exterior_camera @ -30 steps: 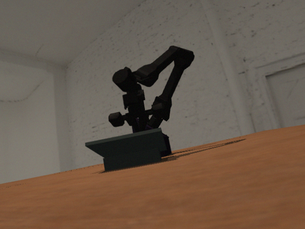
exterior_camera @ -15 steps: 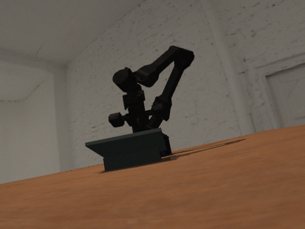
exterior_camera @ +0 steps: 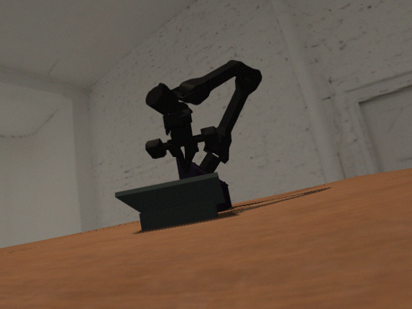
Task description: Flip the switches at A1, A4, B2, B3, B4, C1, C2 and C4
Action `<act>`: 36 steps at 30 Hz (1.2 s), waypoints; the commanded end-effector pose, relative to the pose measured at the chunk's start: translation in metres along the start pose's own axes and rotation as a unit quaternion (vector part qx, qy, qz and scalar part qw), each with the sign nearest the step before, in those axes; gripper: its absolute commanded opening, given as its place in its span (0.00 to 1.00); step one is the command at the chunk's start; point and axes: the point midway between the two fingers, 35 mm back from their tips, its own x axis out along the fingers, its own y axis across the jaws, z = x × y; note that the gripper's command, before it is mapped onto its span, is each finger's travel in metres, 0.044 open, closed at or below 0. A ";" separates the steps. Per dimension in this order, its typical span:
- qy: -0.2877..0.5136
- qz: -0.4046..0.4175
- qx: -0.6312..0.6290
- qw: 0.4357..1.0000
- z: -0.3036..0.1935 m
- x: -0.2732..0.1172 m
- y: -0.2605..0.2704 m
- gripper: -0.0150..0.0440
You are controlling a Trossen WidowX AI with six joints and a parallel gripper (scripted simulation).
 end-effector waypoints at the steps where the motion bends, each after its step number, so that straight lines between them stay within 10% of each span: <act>1: -0.008 0.001 -0.007 1.000 0.002 -0.019 0.003 0.25; 36: -0.022 0.001 -0.007 1.000 -0.017 0.031 -0.026 0.25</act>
